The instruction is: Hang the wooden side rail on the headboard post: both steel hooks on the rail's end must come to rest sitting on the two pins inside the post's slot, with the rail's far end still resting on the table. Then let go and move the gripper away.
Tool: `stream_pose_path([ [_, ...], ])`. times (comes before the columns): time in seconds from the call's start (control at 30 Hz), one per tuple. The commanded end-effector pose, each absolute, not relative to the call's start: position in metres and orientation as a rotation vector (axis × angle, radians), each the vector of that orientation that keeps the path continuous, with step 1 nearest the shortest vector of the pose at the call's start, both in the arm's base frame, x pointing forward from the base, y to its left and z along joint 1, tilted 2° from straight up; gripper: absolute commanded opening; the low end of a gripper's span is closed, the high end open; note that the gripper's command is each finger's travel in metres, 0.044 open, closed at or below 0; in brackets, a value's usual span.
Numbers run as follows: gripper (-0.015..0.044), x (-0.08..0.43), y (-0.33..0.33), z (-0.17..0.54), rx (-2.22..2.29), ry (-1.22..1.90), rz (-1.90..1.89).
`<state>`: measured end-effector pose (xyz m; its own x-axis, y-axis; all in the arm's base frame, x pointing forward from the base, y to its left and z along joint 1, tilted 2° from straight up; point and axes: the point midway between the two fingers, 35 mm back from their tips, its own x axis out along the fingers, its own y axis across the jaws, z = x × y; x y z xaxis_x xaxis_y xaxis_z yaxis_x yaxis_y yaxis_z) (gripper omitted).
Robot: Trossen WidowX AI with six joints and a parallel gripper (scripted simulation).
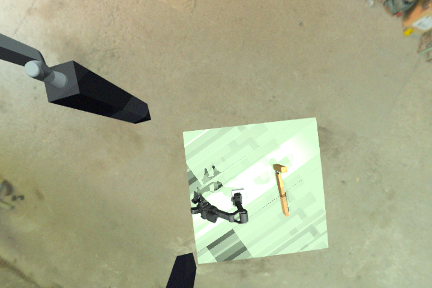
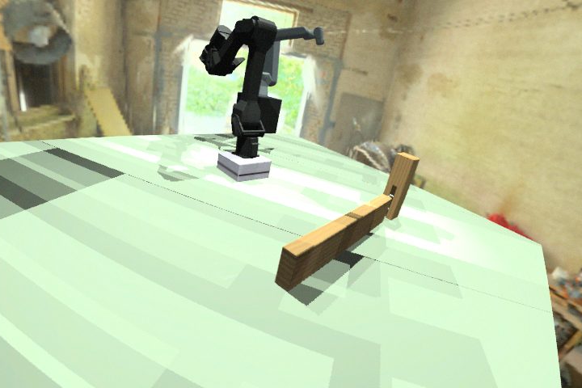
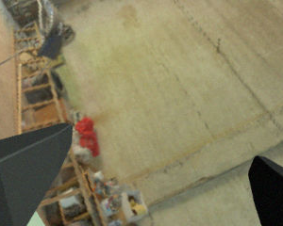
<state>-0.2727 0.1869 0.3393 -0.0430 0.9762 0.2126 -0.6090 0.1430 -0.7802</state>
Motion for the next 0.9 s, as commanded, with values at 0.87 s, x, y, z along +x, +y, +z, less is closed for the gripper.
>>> stream_pose_path([
  [0.87,0.0440,0.029,0.374,0.235,-0.474,-0.578,0.904],
])
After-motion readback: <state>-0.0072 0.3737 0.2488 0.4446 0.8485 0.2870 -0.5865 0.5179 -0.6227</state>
